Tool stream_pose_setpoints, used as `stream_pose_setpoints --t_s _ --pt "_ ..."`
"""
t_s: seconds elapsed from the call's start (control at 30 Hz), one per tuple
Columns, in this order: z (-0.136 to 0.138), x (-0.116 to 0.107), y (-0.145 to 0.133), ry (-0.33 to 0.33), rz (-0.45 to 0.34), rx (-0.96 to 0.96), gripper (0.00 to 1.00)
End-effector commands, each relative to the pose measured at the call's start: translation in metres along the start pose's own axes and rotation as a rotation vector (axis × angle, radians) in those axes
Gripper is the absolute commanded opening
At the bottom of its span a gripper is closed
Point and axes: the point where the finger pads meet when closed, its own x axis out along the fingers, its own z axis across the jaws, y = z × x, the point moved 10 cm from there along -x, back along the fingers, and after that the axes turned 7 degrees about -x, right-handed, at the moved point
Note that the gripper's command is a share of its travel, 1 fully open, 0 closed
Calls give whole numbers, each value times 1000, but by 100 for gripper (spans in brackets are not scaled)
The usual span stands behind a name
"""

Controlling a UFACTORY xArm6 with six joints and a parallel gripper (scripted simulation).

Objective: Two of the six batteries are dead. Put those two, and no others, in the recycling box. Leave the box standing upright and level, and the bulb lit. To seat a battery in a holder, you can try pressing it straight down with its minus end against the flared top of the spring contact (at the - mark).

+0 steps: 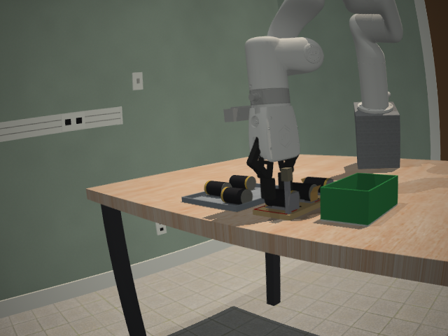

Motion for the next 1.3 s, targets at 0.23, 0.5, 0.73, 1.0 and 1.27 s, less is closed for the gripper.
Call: stream_pose_setpoints --t_s 0.23,0.5,0.73,1.0,1.27 --pt "-1 -37 0 5 1 0 51" --pt "-1 -75 0 5 1 0 51" --pt "-1 -91 0 5 1 0 51" --pt "-1 -98 0 5 1 0 51" --pt "-1 -98 0 5 1 0 51"
